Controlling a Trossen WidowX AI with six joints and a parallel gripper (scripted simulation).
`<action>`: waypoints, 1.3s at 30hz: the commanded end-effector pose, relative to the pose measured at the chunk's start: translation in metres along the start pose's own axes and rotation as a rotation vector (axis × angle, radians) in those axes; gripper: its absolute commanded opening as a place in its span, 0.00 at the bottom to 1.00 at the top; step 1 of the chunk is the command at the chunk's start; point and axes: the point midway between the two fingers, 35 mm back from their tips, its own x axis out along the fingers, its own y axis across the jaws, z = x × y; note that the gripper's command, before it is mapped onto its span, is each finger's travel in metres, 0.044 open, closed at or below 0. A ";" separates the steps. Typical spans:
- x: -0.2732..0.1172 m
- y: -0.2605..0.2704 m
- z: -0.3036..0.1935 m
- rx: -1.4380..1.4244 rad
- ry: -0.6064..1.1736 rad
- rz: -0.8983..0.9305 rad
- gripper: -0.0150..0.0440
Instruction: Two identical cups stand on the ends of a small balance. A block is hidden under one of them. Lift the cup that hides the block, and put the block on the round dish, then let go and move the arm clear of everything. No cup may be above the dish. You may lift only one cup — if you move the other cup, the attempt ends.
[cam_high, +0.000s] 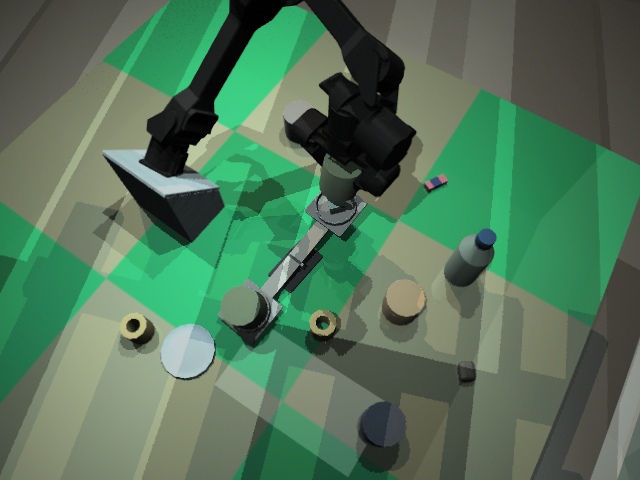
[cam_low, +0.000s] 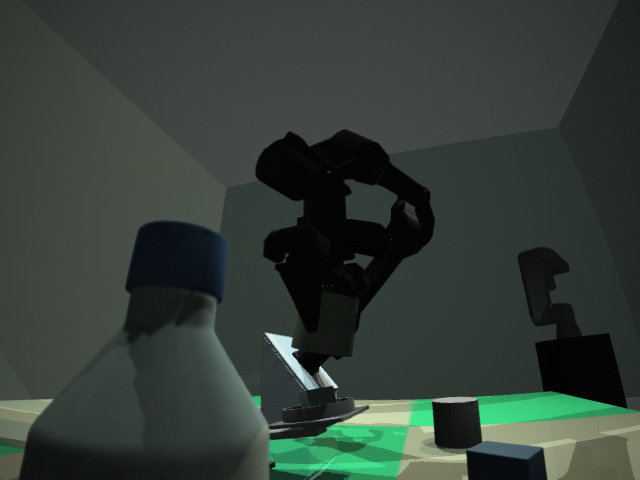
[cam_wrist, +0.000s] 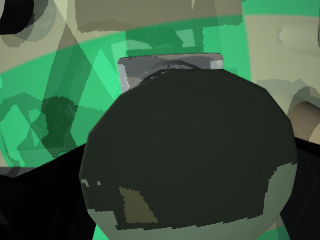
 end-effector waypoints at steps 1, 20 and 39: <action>-0.007 -0.001 0.001 -0.006 0.001 -0.009 0.25; -0.008 0.002 0.001 0.000 -0.004 0.000 0.25; -0.008 0.002 0.001 0.000 -0.004 0.000 0.25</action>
